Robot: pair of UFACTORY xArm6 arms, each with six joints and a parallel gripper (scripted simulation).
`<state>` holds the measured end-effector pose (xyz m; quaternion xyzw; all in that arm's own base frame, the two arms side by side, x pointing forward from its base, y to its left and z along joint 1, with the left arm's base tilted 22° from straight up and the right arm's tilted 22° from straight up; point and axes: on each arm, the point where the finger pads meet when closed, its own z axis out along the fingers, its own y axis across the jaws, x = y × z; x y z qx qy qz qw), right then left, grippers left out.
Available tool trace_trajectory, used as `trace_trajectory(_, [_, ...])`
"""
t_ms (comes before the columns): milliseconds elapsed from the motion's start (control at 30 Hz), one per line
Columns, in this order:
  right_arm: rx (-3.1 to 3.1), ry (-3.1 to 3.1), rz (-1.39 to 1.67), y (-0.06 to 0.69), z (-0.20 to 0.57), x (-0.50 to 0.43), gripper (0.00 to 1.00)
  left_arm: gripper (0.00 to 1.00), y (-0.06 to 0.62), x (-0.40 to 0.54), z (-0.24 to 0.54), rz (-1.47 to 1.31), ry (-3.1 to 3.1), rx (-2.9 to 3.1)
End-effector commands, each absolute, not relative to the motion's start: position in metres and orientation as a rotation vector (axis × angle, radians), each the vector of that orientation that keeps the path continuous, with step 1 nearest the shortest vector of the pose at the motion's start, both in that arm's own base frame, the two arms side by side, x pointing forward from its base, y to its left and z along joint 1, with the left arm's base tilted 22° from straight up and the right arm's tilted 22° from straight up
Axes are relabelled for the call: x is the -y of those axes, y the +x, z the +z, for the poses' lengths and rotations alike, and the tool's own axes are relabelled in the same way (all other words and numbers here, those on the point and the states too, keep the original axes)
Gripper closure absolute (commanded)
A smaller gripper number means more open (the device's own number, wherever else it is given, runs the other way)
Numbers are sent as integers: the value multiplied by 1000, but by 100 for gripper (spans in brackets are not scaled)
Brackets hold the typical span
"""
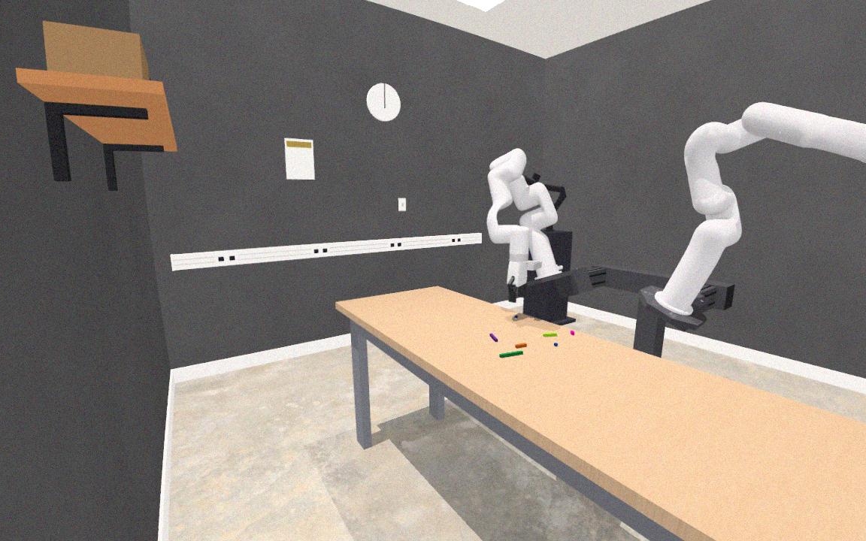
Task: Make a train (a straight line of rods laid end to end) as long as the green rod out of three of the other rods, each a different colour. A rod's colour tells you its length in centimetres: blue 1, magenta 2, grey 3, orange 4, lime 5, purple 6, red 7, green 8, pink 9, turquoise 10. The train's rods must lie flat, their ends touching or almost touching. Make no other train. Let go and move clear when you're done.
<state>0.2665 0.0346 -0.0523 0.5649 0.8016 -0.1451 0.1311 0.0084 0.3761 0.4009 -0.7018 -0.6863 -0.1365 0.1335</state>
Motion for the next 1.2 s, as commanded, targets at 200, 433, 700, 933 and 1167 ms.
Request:
trace_trajectory(200, [-2336, 1635, -419, 267, -51, -35, 74, 0, 8, -376, 403, -401, -2032, 1987])
trace_trajectory(433, [-2336, 1635, -419, 267, -51, -35, 74, 0, 8, -376, 403, -401, -2032, 1987])
trace_trajectory(700, [-2336, 1635, -419, 267, -52, -35, 74, 0, 8, -376, 403, -401, -2032, 1987])
trace_trajectory(933, [-2336, 1635, -419, 267, -54, -34, 74, 0, 8, -376, 403, -401, -2032, 1987])
trace_trajectory(1167, [-2336, 1635, -420, 267, -58, -32, 74, 0, 8, -376, 403, -401, -2032, 1987])
